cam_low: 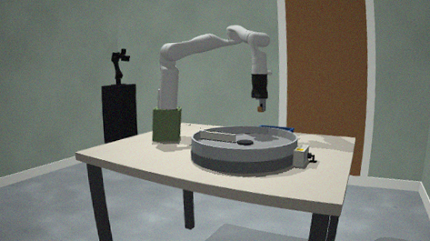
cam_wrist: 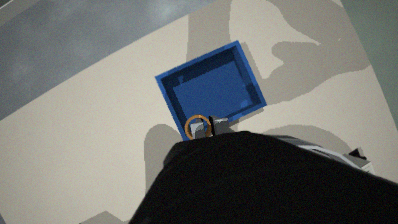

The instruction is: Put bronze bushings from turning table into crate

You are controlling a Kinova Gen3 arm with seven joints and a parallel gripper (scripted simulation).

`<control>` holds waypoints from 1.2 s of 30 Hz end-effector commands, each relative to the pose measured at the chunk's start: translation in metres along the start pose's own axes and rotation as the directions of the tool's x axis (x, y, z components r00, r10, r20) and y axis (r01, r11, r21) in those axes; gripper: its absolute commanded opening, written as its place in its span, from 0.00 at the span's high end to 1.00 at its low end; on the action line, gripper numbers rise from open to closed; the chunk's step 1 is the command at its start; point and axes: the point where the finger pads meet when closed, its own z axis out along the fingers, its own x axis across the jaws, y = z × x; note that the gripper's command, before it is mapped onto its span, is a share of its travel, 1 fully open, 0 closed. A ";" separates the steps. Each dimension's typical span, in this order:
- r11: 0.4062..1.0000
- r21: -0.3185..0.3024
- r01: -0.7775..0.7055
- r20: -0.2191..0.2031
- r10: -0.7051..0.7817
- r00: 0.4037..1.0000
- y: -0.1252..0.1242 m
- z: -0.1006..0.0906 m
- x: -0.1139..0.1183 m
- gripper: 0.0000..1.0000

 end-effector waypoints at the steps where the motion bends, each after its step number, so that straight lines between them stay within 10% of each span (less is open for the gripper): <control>1: 0.999 -0.002 0.034 -0.001 -0.034 0.999 -0.011 0.000 -0.005 1.00; 36: 0.999 -0.001 0.038 -0.001 -0.038 0.999 -0.013 0.052 -0.007 1.00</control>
